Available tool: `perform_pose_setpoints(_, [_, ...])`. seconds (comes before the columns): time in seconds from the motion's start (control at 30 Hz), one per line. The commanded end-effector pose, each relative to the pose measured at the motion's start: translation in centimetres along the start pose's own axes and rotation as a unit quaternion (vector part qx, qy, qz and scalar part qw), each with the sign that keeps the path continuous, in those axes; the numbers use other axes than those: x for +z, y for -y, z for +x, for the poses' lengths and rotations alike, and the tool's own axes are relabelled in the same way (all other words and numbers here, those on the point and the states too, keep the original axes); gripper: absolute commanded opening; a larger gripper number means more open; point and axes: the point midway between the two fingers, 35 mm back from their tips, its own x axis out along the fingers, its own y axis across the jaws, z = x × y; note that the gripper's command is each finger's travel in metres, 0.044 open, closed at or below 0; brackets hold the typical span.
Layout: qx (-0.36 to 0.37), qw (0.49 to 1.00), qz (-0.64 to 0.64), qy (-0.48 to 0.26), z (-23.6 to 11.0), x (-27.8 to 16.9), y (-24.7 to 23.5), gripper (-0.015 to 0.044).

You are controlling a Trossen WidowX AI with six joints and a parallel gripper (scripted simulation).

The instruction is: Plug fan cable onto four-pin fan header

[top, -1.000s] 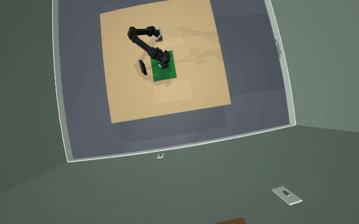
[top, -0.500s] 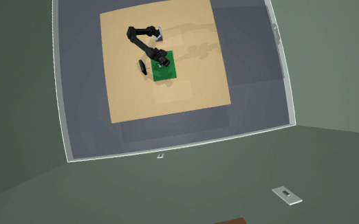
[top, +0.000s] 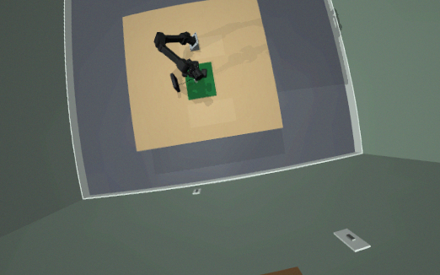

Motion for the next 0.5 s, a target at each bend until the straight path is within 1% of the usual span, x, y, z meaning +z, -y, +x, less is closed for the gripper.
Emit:
perform_pose_setpoints(0.0, [0.003, 0.998, -0.069, 0.002, 0.17, 0.01, -0.58, 0.0000])
perform_pose_setpoints(0.23, [0.003, 0.982, -0.189, 0.003, 0.19, -0.10, -1.21, 0.0000])
perform_pose_setpoints(0.37, [0.003, 0.974, -0.228, 0.003, 0.29, -0.14, -1.42, 0.0000])
perform_pose_setpoints(0.47, [0.003, 0.973, -0.232, 0.003, 0.30, -0.14, -1.44, 0.0000])
